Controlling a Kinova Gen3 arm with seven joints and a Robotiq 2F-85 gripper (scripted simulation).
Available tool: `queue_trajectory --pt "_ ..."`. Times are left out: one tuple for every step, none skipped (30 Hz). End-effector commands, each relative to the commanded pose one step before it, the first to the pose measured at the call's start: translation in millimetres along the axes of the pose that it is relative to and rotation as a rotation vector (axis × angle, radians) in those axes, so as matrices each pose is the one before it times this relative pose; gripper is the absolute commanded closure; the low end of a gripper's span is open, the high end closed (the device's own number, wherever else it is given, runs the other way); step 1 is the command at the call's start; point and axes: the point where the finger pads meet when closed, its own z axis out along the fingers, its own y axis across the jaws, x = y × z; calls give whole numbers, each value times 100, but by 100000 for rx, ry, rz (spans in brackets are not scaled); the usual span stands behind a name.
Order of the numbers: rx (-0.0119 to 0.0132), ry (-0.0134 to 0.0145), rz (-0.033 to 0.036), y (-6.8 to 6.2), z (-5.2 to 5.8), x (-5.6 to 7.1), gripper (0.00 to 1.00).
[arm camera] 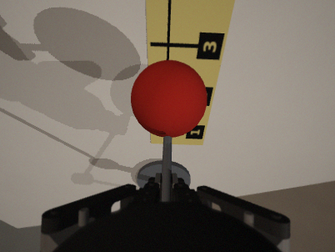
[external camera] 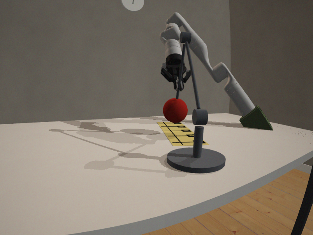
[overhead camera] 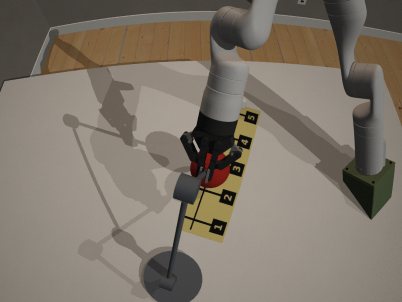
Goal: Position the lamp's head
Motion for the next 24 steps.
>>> queue_trajectory --pt "339 111 1028 -204 -417 635 100" --pt "-12 0 -16 -6 -116 207 100" --pt "-12 0 -16 -6 -116 207 100" --pt "-12 0 -16 -6 -116 207 100" --pt "-12 0 -16 -6 -116 207 100" --pt "-12 0 -16 -6 -116 207 100" --pt "-12 0 -16 -6 -116 207 100" --pt "-12 0 -16 -6 -116 207 100" --pt "-12 0 -16 -6 -116 207 100" --pt "-12 0 -16 -6 -116 207 100" --pt "-12 0 -16 -5 -116 207 100" --pt "-12 0 -16 -5 -116 207 100" --pt "-12 0 -16 -5 -116 207 100" --pt "-12 0 -16 -5 -116 207 100" --pt "-12 0 -16 -5 -116 207 100" --pt "-12 0 -16 -5 -116 207 100" --pt "0 0 0 0 0 0 100" --pt "0 0 0 0 0 0 100" --pt "0 0 0 -11 -14 20 100" --pt "0 0 0 -11 -14 20 100" --pt "0 0 0 -11 -14 20 100" --pt "0 0 0 -11 -14 20 100" --pt "0 0 0 -11 -14 20 100" --pt "0 0 0 -11 -14 20 100"
